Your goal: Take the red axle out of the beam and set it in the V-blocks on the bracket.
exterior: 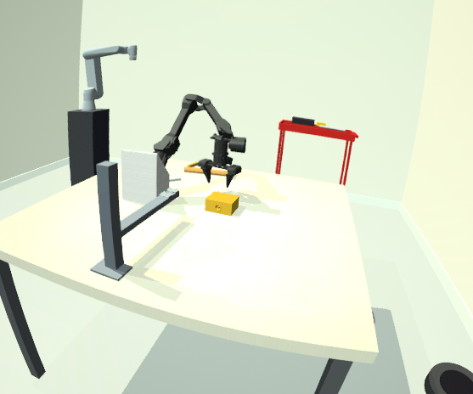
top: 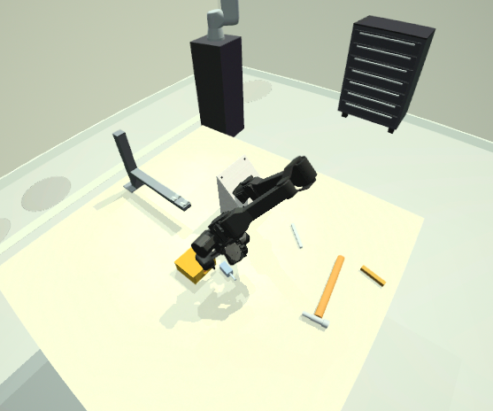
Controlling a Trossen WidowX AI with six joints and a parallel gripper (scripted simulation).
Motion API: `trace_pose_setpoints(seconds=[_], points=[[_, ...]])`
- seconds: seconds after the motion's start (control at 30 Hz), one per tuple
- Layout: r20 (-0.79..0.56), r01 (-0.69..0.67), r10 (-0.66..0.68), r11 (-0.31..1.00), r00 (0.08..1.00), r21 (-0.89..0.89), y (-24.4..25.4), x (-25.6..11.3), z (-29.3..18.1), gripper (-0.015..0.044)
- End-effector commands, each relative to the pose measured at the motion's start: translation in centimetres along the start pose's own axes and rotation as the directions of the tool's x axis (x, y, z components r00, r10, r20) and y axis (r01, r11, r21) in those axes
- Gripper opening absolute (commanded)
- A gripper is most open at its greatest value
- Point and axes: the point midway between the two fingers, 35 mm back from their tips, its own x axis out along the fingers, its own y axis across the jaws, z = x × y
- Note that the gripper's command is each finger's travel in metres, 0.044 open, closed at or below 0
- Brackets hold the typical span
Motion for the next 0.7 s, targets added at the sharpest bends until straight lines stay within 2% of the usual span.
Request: trace_pose_setpoints(seconds=[0.0,0.67], points=[[0.005,-0.003,0.003,1.000,1.000,0.009,0.1,0.7,-0.1,0.0440],[0.004,-0.003,0.003,1.000,1.000,0.009,0.0,3.9,-0.1,0.0440]])
